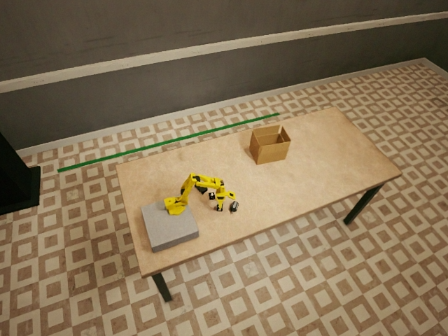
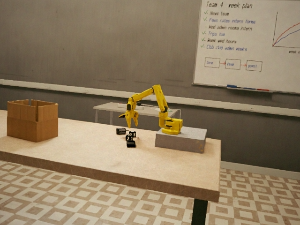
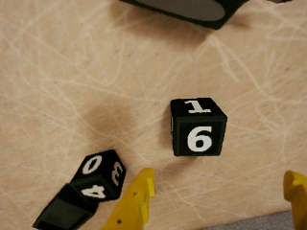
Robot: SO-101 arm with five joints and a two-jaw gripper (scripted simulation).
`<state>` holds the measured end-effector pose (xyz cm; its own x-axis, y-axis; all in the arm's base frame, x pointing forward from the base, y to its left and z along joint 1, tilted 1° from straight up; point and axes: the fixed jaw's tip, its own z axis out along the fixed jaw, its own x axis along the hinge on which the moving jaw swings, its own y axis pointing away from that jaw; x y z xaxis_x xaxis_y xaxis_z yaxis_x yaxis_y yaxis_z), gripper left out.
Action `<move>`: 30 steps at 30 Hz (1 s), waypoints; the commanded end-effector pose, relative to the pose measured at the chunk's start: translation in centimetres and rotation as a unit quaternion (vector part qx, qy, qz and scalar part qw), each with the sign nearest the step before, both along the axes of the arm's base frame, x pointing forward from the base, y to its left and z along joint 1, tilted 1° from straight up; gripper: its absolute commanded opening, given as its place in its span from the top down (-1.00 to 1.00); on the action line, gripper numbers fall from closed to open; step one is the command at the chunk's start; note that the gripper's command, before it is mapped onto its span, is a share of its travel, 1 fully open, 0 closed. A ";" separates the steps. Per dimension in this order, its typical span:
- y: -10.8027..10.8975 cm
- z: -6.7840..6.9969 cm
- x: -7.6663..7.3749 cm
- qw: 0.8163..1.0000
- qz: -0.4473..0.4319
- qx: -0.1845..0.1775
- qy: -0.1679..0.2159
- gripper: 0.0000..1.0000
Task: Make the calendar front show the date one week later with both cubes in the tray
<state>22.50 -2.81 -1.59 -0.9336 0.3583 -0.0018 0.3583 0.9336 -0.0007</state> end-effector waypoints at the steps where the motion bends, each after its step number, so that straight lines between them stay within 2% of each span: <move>1: -0.1 -0.4 -0.2 1.000 -0.008 0.002 0.009 0.30; 30: -0.1 -0.6 0.0 1.000 -0.018 0.002 0.009 0.30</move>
